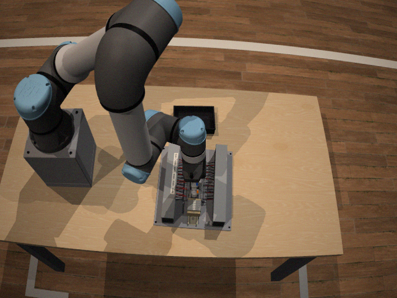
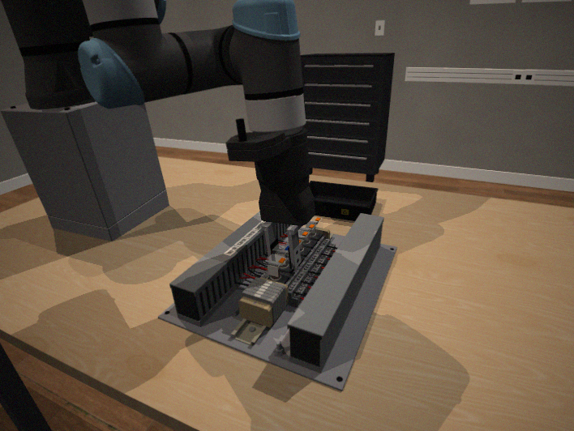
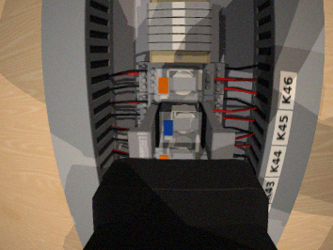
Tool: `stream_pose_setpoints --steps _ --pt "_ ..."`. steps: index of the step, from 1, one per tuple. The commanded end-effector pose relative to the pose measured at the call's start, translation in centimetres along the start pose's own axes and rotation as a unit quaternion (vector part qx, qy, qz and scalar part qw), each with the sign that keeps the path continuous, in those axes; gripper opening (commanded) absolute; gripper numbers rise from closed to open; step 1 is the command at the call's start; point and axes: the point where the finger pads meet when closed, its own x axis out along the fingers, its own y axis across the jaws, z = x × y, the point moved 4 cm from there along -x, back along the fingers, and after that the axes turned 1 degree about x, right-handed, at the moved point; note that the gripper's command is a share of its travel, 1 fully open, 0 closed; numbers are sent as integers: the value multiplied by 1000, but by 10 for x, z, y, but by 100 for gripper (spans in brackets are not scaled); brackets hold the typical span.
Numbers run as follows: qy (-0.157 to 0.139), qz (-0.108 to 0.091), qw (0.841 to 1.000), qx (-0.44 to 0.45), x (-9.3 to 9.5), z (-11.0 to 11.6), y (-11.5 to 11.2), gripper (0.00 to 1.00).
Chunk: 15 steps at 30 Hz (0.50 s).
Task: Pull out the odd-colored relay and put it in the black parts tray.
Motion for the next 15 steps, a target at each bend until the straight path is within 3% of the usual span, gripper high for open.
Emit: stream_pose_setpoints --steps 1,9,15 --pt "0 -10 1000 1 -1 -1 0 0" --pt "0 -12 1000 1 -1 -1 0 0" --pt "0 -1 1000 1 -1 -1 -1 0"
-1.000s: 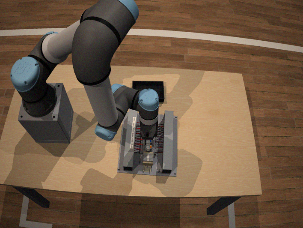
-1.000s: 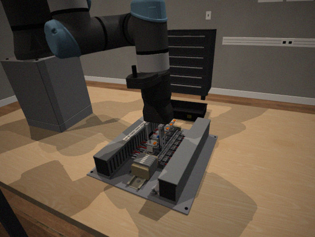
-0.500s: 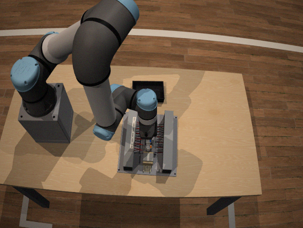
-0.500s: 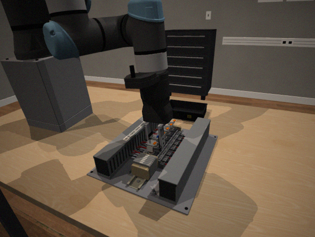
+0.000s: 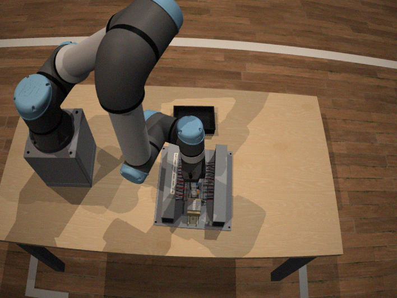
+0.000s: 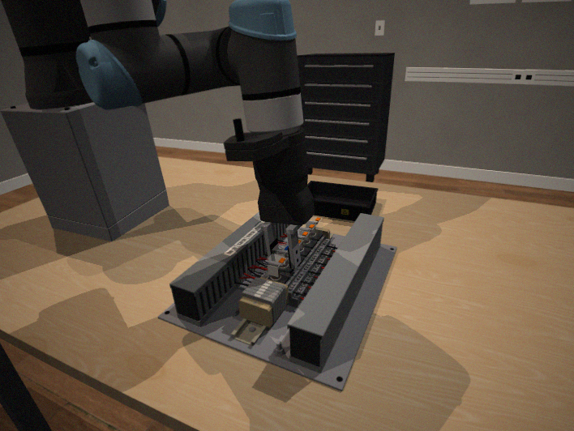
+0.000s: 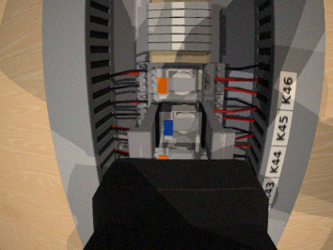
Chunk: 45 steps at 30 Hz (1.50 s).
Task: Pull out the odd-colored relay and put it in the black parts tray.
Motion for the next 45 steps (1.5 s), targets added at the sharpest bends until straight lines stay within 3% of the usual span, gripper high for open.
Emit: stream_pose_setpoints --steps 1,45 --pt "1 9 1000 0 -1 -1 -3 0" --pt "2 43 999 0 -2 -1 -7 0"
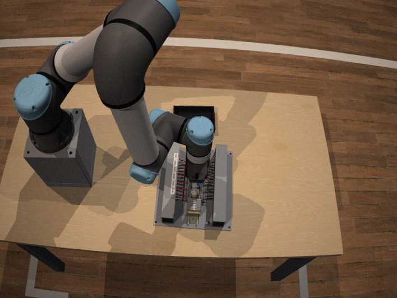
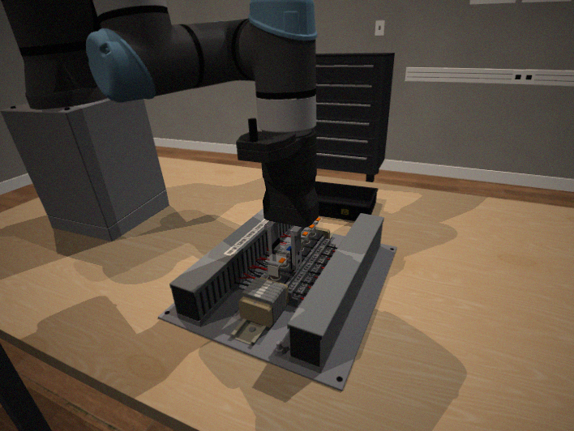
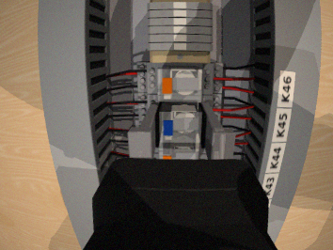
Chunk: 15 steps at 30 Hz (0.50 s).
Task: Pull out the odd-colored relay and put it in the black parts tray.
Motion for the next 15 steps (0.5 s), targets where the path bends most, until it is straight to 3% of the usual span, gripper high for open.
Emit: stream_pose_setpoints --steps 1,15 --pt "1 1 1000 0 -2 -1 -1 0" --pt "2 14 1000 0 -2 -1 -3 0"
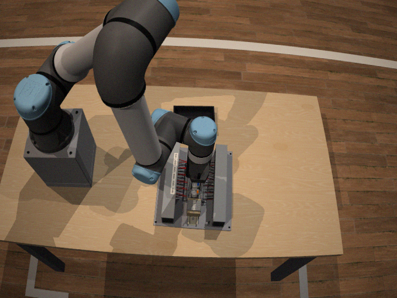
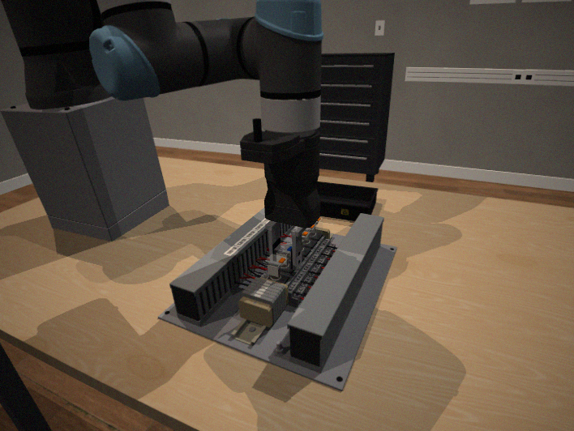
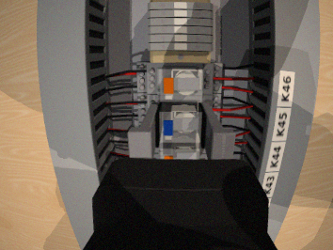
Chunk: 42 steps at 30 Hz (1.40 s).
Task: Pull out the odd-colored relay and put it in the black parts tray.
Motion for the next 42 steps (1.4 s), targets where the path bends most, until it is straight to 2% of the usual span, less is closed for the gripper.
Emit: stream_pose_setpoints --steps 1,42 --pt "1 1 1000 0 -2 -1 -1 0" --pt "2 35 999 0 -2 -1 -6 0"
